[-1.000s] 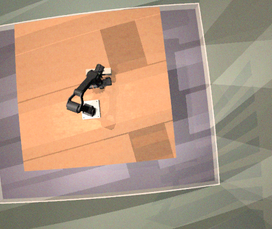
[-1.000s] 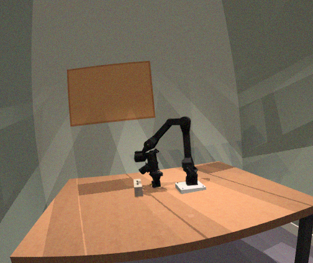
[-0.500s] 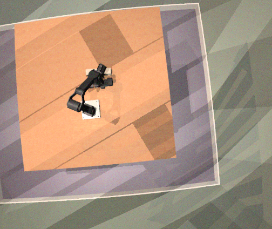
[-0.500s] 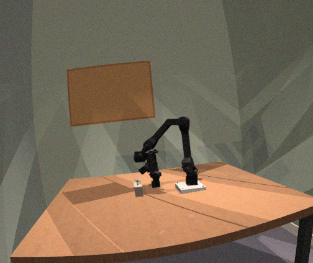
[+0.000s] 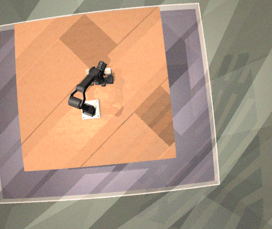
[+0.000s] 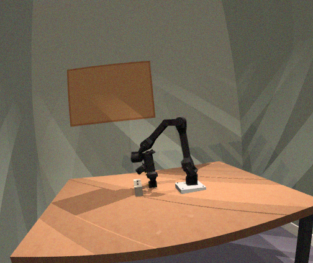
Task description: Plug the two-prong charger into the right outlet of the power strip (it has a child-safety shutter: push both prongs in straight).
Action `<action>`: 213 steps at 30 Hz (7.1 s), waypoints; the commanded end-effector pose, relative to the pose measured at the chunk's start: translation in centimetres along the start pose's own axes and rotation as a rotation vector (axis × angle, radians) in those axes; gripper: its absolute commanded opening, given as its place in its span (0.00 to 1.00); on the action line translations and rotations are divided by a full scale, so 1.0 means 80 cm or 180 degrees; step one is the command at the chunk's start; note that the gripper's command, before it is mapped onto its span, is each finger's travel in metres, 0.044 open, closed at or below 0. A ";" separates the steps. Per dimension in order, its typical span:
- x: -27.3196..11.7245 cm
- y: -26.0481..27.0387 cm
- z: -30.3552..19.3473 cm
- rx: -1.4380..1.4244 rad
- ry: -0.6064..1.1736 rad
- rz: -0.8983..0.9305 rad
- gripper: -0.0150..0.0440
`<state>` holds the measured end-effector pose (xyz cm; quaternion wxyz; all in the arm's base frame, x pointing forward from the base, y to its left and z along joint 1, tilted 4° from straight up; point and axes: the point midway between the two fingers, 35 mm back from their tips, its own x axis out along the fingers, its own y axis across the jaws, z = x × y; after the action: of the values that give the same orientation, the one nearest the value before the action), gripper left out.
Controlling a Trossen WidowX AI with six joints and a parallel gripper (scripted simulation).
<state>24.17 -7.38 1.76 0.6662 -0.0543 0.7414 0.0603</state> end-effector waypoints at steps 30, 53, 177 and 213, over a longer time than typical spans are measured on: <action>-0.001 -0.002 0.026 0.0086 -0.0002 0.0014 0.25; -0.002 -0.002 0.033 0.0086 -0.0003 0.0014 0.25; -0.002 -0.003 0.071 0.0086 -0.0011 0.0014 0.25; -0.001 -0.003 0.065 0.0086 -0.0010 0.0014 0.25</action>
<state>28.72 -6.85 1.39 0.6576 -0.0427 0.7505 0.0509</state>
